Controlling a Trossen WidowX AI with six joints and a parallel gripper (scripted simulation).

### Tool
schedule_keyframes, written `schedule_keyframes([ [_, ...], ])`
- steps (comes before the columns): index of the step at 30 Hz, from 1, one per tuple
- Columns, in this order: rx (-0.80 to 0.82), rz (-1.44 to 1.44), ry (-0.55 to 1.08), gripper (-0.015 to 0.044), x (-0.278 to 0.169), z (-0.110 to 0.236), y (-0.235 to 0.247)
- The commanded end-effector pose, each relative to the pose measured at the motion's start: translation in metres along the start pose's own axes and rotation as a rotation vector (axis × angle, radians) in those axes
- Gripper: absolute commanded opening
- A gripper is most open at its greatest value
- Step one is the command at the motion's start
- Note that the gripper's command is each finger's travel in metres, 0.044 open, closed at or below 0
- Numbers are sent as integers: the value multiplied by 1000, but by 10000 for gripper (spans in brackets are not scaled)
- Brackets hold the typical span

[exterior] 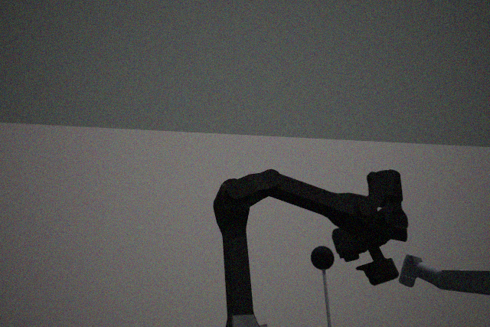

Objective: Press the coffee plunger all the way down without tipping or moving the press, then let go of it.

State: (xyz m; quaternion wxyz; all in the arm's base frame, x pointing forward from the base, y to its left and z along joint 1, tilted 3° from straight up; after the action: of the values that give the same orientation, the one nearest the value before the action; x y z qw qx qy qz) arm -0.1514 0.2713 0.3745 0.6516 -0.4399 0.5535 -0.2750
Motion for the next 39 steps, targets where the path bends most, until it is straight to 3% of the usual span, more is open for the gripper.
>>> schedule_keyframes([
  [1,3,-7,6,426,0,1,0],
  [6,109,-215,236,440,3,38,-12],
  [13,203,-694,895,440,38,120,-41],
  [18,91,-993,1401,440,82,159,-61],
  [27,-384,-1211,2202,440,167,186,-84],
  [35,-1114,-1014,2792,440,243,174,-93],
  [37,-1336,-882,2899,440,260,167,-93],
  [39,-1428,-817,2935,440,267,165,-93],
])
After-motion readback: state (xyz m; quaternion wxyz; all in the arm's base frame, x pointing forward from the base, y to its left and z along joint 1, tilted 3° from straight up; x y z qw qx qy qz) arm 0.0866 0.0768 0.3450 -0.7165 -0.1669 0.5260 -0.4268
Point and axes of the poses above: the point midway between the two fingers, 35 mm back from their tips, its own z axis back along the fingers, its own y axis across the jaws, x = y × z, the point moved 8 cm from there along z, back along the fingers, and after that the axes turned 6 degrees about z, right-handed, at the moved point
